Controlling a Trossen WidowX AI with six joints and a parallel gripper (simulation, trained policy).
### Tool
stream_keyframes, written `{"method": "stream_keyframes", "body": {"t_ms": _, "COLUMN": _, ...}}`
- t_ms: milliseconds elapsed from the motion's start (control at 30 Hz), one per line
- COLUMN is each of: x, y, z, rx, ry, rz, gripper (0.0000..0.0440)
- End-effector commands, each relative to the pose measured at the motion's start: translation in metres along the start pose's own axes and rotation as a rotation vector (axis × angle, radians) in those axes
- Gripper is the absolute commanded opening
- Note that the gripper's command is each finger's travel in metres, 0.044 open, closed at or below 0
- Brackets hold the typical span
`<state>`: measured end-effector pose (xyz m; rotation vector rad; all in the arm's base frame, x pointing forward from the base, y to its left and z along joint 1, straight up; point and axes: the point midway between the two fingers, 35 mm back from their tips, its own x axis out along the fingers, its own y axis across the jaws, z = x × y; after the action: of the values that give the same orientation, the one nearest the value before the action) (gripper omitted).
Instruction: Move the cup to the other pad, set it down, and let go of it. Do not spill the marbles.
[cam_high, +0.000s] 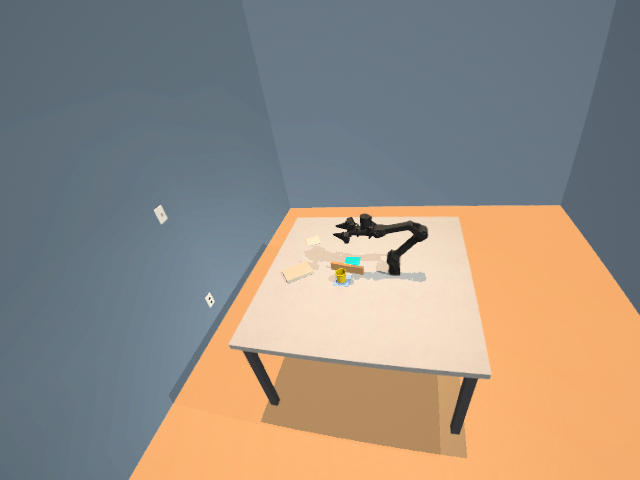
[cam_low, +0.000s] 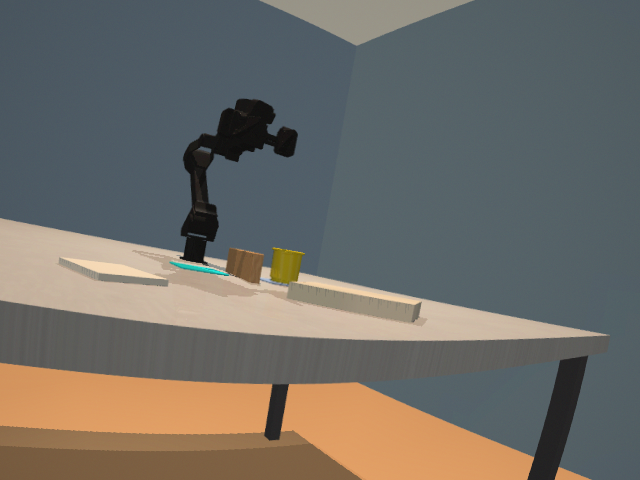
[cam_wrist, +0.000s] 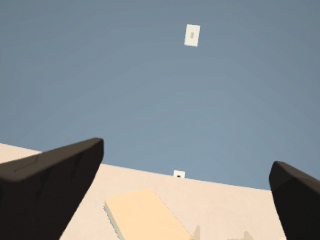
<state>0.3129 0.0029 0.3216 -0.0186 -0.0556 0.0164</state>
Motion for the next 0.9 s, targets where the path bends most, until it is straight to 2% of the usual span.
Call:
{"method": "stream_keyframes", "body": {"t_ms": 0, "x": 0.0, "y": 0.001, "z": 0.002, "rx": 0.0, "ry": -0.001, "rz": 0.002, "gripper": 0.0374}}
{"method": "stream_keyframes", "body": {"t_ms": 400, "x": 0.004, "y": 0.005, "z": 0.008, "rx": 0.036, "ry": 0.057, "rz": 0.011, "gripper": 0.0067}}
{"method": "stream_keyframes", "body": {"t_ms": 500, "x": 0.007, "y": 0.008, "z": 0.008, "rx": 0.059, "ry": 0.085, "rz": 0.016, "gripper": 0.0072}}
{"method": "stream_keyframes", "body": {"t_ms": 667, "x": 0.011, "y": 0.013, "z": 0.011, "rx": 0.105, "ry": 0.122, "rz": 0.029, "gripper": 0.0146}}
{"method": "stream_keyframes", "body": {"t_ms": 867, "x": 0.016, "y": 0.02, "z": 0.014, "rx": 0.164, "ry": 0.174, "rz": 0.043, "gripper": 0.015}}
